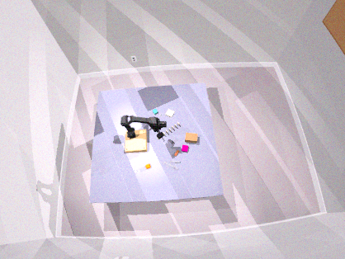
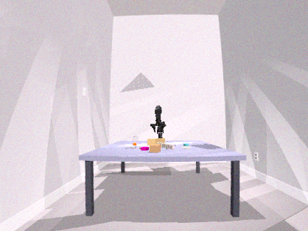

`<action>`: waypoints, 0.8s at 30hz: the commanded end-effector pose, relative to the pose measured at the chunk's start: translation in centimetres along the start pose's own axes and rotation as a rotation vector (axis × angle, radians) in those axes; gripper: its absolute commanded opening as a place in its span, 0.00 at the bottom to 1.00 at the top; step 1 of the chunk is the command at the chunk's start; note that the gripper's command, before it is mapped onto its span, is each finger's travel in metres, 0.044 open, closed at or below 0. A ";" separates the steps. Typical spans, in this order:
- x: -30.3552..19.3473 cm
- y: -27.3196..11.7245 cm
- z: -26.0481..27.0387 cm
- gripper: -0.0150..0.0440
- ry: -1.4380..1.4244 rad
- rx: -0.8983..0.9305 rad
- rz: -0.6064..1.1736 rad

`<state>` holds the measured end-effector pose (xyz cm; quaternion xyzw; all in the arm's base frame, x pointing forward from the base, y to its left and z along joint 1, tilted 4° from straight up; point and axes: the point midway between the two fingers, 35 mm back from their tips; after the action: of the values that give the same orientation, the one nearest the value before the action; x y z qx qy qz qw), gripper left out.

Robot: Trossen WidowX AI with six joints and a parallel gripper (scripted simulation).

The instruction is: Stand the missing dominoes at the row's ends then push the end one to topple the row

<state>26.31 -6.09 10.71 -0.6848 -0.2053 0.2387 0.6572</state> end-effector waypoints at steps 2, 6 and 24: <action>-0.8 1.2 0.3 0.78 0.327 0.008 0.007; -1.8 2.9 0.5 0.60 0.747 0.007 0.010; -3.7 6.0 1.3 0.25 1.531 0.003 0.015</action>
<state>23.46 -7.43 6.09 -0.6907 0.2301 -0.2190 0.6496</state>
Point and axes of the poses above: the point midway between the two fingers, 35 mm back from their tips, its own y axis out along the fingers, its own z axis across the jaws, x = y × z, and after that the axes turned 15 degrees about -y, right-handed
